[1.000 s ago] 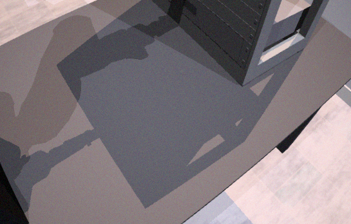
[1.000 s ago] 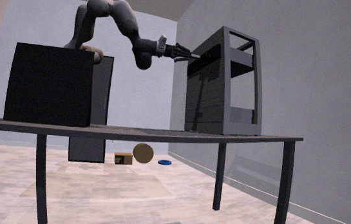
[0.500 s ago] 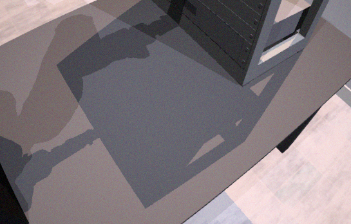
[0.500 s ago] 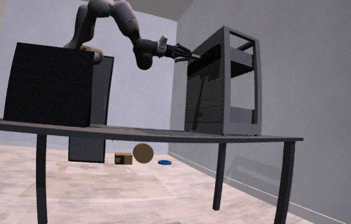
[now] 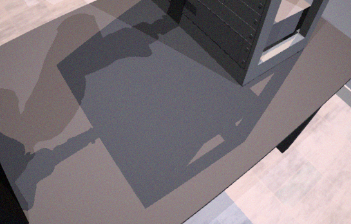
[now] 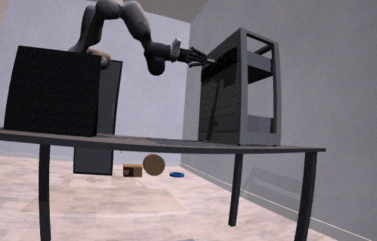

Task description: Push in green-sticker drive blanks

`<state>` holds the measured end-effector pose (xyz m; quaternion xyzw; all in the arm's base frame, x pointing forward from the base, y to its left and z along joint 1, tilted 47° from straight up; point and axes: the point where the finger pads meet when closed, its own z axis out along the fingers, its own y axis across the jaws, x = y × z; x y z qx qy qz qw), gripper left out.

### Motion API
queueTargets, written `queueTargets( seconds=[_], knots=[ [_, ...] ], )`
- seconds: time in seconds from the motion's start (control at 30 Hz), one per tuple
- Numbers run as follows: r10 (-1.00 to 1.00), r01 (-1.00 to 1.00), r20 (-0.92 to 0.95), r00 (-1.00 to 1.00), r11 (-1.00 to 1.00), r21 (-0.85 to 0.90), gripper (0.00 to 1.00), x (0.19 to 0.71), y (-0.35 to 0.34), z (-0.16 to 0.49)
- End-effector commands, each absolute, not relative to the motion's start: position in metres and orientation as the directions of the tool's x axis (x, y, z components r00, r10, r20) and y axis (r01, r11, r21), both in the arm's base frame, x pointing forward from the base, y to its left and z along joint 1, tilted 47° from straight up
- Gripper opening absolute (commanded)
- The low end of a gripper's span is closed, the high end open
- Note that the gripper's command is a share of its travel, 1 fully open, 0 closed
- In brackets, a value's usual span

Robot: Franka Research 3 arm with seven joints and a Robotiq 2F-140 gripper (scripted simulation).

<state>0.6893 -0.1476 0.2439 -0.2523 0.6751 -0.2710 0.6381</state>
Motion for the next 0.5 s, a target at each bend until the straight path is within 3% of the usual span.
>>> queueTargets(
  seconds=[0.0, 0.47],
  knots=[
    [-0.681, -0.003, -0.730, -0.054, 0.731, -0.682, 0.00, 0.6920, -0.1437, 0.2431],
    [-0.681, -0.003, -0.730, -0.054, 0.731, -0.682, 0.00, 0.7007, -0.1420, 0.2423]
  ],
)
